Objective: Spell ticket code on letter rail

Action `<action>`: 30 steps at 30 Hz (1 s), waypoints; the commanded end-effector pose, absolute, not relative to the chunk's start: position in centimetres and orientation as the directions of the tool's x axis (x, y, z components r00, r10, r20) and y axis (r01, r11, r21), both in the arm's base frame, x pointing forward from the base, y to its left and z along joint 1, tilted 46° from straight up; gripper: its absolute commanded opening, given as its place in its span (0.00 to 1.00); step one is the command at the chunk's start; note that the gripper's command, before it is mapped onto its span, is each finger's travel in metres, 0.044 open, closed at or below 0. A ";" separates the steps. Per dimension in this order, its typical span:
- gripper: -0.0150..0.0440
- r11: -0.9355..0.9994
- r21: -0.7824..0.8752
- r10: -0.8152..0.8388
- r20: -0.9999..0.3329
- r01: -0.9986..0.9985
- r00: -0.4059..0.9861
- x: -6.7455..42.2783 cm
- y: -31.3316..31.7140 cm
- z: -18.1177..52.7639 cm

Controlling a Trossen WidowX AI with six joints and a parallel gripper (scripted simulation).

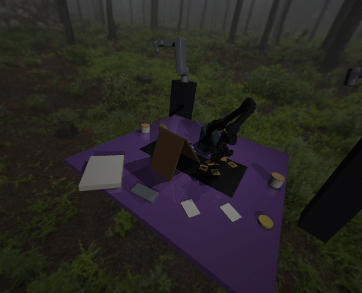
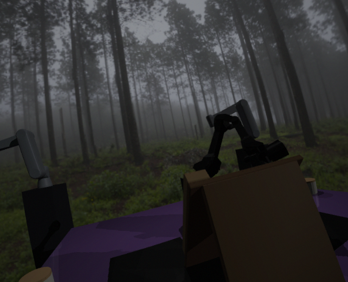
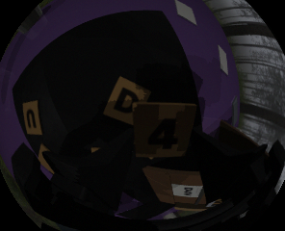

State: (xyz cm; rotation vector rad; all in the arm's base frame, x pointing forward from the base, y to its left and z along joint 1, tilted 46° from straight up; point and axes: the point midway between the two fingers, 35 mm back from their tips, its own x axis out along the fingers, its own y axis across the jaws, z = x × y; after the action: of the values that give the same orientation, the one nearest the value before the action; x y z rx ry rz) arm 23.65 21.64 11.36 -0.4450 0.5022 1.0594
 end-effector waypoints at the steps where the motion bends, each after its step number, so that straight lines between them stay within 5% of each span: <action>1: 0.25 0.516 -0.034 0.691 -0.575 -0.856 0.439 24.7 21.2 11.7; 16: 0.25 0.768 0.298 0.629 -0.516 -0.567 0.581 28.4 18.9 13.2; 30: 0.25 0.770 0.601 0.551 -0.453 -0.217 0.700 31.5 16.3 14.7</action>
State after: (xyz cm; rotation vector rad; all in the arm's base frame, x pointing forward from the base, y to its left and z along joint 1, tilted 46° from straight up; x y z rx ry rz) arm 30.83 16.90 14.40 0.4625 0.6712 0.5012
